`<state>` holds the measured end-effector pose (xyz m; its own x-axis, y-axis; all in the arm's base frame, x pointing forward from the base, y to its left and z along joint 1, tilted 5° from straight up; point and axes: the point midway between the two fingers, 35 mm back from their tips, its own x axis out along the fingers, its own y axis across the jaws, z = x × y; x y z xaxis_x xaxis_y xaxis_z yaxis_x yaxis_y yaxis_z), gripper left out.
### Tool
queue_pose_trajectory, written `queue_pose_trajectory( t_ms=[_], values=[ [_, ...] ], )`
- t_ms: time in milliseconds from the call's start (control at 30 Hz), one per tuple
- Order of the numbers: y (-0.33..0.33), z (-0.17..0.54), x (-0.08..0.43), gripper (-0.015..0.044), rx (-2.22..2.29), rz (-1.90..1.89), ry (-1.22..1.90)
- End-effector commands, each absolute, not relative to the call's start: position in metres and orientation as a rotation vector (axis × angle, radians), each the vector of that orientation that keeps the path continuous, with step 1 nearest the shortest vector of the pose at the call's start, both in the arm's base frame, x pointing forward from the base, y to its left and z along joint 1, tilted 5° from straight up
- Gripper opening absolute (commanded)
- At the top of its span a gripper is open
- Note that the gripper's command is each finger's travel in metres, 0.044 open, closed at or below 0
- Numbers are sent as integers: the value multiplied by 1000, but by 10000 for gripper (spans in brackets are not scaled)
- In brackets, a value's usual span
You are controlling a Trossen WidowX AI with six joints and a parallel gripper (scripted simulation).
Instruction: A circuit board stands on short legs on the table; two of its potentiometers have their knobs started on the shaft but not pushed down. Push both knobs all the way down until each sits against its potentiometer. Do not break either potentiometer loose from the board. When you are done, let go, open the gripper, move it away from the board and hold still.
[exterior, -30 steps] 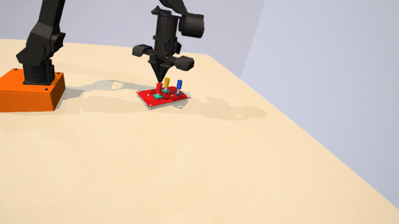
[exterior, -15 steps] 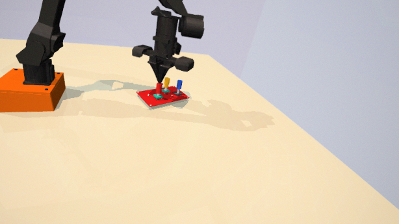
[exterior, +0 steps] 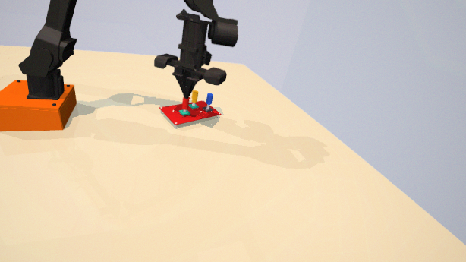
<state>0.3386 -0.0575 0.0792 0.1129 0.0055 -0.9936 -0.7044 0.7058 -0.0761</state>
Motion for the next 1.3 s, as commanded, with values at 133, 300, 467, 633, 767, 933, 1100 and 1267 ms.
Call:
queue_pose_trajectory(
  t_ms=[133,300,467,633,767,933,1100,1267],
  values=[
    [-57,79,338,0,-636,582,1374],
    [-57,79,338,0,-636,582,1374],
    [-57,79,338,0,-636,582,1374],
    [-57,77,338,0,-636,582,1374],
    [-57,77,338,0,-636,582,1374],
    [-57,77,338,0,-636,582,1374],
    [-57,75,338,0,-636,582,1374],
    [-57,74,339,0,-636,582,1374]
  ],
)
